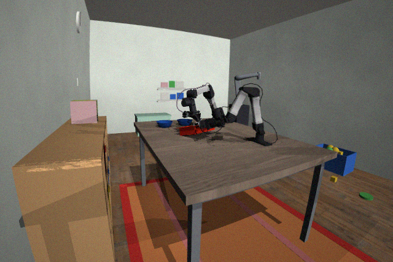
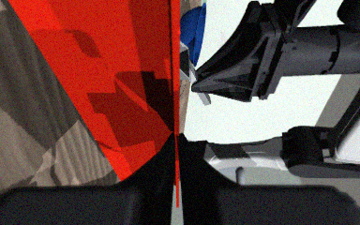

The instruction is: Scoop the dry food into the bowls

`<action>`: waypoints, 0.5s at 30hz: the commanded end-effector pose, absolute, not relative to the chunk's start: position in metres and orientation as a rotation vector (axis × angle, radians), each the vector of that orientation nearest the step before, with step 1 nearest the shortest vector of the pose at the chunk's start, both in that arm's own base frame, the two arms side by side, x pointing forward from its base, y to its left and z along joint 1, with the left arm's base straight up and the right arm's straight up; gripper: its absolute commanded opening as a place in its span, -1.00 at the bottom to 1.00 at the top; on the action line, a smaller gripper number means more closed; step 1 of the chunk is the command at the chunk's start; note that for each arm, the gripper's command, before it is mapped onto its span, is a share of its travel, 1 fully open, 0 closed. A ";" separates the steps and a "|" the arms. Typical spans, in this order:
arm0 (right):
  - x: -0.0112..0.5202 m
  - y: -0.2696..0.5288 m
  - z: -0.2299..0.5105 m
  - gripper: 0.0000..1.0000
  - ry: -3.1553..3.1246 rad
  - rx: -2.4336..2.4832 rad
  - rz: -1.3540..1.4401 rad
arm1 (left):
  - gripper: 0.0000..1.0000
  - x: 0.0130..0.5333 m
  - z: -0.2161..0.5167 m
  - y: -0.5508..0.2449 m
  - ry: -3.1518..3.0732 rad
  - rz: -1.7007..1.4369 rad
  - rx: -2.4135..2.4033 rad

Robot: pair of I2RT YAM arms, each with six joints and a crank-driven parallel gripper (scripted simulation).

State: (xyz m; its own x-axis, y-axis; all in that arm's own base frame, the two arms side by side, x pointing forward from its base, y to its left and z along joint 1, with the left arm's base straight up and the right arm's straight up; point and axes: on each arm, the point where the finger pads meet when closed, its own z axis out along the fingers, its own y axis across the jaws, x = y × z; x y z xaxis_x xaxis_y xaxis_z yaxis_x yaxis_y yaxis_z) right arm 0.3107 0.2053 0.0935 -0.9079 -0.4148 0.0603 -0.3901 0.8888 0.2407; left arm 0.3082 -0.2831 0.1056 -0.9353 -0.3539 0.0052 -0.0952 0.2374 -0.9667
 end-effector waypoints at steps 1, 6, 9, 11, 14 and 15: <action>0.318 0.211 0.109 -1.00 -3.008 0.641 -0.340 | -1.00 0.315 0.134 -0.291 2.246 -1.760 -0.338; 0.324 0.211 0.115 -1.00 -3.010 0.676 -0.466 | -1.00 0.316 0.138 -0.292 2.264 -1.737 -0.340; 0.326 0.209 0.111 -1.00 -3.000 0.671 -0.468 | -1.00 0.317 0.140 -0.294 2.276 -1.723 -0.341; 0.325 0.206 0.097 -1.00 -2.960 0.653 -0.452 | -1.00 0.317 0.142 -0.295 2.283 -1.714 -0.341; 0.320 0.206 0.112 -1.00 -2.989 0.672 -0.413 | -1.00 0.322 0.154 -0.292 2.217 -1.748 -0.300; 0.320 0.206 0.112 -1.00 -2.989 0.672 -0.413 | -1.00 0.322 0.154 -0.292 2.217 -1.748 -0.300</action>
